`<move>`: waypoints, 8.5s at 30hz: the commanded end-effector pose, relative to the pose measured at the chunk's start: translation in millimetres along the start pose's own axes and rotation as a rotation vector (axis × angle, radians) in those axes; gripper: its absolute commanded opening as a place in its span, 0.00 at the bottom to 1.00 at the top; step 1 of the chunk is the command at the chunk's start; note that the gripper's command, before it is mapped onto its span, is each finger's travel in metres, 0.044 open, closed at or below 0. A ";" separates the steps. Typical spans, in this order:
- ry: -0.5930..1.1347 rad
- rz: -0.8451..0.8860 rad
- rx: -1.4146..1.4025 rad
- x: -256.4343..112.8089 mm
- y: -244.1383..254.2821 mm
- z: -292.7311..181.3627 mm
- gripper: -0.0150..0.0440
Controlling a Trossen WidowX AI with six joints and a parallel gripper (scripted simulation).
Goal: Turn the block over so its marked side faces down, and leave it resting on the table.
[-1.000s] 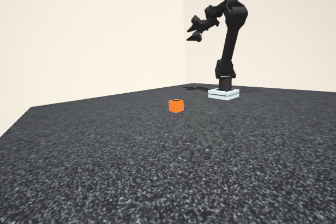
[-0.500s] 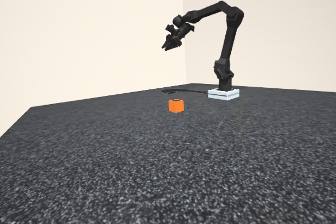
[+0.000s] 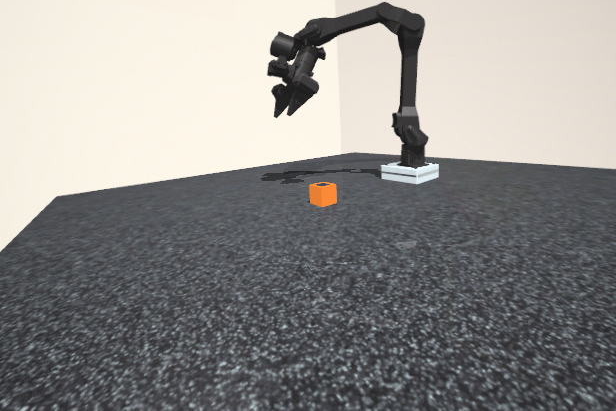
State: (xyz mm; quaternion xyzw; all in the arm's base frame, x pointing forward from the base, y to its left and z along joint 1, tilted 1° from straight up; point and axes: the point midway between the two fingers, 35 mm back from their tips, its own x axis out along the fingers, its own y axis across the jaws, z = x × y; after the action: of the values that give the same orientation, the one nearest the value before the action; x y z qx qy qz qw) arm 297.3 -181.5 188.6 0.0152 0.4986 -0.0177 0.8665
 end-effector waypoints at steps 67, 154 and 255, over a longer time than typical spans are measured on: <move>0.496 0.052 -0.140 153.0 206.6 -60.5 0.73; -0.274 0.099 -0.108 166.4 207.0 -57.1 0.25; -0.180 0.097 -0.131 118.0 206.2 -38.1 1.00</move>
State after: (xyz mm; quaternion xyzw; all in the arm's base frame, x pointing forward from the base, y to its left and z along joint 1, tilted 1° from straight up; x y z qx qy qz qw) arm 335.8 24.5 21.8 -0.0107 0.3207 0.0510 0.9458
